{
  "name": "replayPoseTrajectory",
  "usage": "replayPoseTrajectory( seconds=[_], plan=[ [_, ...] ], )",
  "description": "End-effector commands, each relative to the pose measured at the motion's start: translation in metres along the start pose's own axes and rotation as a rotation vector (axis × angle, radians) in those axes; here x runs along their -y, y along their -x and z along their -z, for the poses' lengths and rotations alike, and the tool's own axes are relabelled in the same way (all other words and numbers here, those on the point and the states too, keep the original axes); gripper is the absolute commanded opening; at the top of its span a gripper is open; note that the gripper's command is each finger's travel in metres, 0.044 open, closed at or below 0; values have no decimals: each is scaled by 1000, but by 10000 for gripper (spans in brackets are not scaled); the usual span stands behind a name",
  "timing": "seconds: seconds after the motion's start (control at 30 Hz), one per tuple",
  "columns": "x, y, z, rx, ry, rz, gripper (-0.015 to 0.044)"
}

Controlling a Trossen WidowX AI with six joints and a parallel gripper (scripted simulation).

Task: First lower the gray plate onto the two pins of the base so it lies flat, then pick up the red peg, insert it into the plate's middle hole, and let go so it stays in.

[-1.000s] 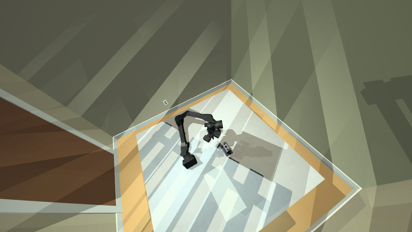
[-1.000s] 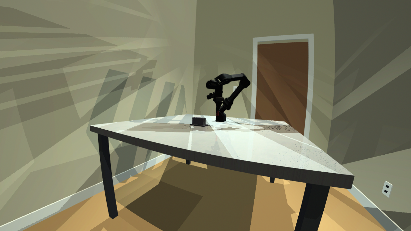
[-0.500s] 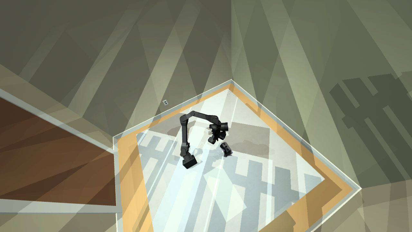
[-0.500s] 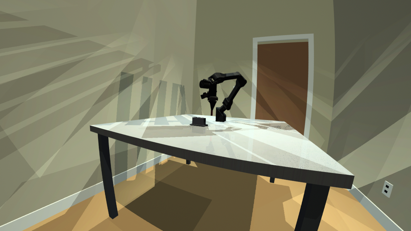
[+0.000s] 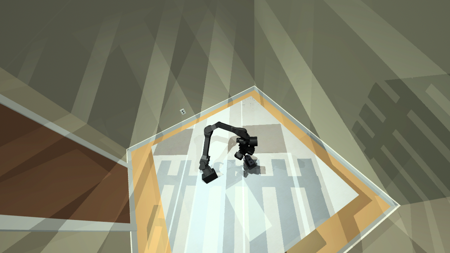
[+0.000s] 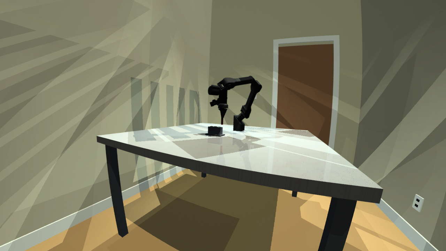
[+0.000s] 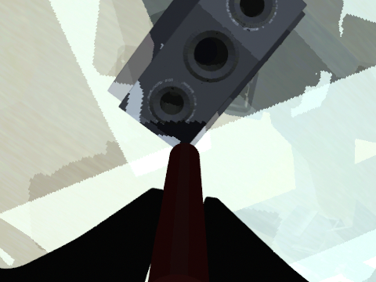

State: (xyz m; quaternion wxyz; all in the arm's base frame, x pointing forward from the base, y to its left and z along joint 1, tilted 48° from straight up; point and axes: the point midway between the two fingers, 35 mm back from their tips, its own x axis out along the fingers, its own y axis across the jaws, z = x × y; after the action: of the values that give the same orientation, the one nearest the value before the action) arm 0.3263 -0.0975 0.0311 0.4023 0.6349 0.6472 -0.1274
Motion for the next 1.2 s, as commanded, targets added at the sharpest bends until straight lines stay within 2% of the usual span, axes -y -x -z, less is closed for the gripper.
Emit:
replayPoseTrajectory(
  seconds=[0.0, 0.33, 1.17],
  plan=[
    [1, 2, -15, 9, 4, -4, 0],
    [4, -2, -44, 1, 10, -8, 0],
    [4, -2, -45, 1, 10, -8, 0]
  ],
)
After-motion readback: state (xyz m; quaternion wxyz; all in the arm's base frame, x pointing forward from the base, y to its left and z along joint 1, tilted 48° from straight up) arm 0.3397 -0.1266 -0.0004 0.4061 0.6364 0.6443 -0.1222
